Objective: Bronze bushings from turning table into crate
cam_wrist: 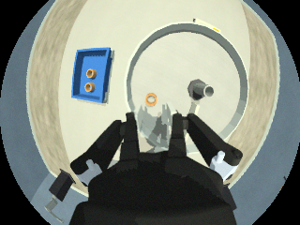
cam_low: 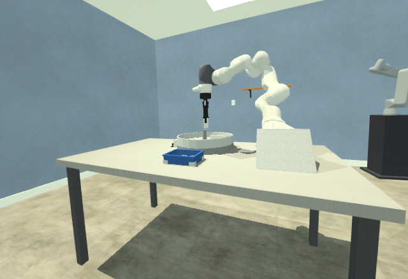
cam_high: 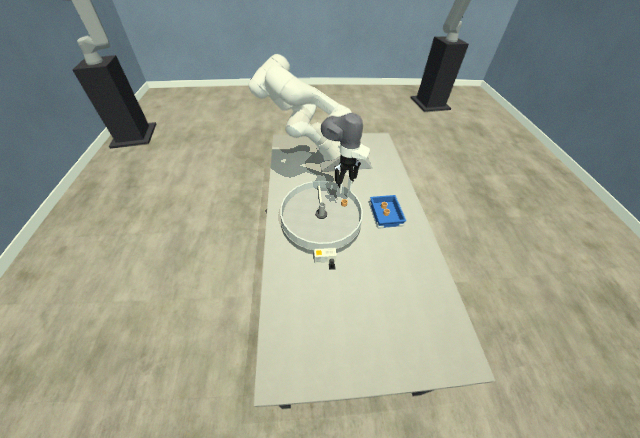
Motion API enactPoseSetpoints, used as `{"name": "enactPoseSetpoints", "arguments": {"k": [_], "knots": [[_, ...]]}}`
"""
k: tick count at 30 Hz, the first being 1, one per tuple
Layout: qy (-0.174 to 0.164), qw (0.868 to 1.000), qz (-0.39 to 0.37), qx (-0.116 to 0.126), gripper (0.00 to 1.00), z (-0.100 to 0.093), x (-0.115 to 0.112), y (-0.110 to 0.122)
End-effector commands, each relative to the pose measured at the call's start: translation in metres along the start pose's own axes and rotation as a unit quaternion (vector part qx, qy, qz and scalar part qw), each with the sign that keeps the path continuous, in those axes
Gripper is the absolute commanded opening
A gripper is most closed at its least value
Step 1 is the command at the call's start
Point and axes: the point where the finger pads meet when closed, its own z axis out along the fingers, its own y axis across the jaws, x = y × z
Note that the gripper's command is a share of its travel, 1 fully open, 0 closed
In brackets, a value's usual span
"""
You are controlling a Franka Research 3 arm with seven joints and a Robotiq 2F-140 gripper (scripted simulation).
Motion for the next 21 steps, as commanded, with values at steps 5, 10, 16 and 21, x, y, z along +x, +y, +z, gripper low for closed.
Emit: {"name": "enactPoseSetpoints", "arguments": {"k": [5, 10, 16, 21], "knots": [[-0.004, 0.993, -0.116, 0.000, 0.32, 0.000, -0.014, 0.002], [-0.004, 0.988, -0.154, 0.000, 0.32, 0.000, -0.021, 0.001], [-0.004, 0.979, -0.202, 0.000, 0.32, 0.000, -0.030, 0.001], [-0.004, 0.974, -0.228, 0.000, 0.32, 0.000, -0.036, 0.001]]}}
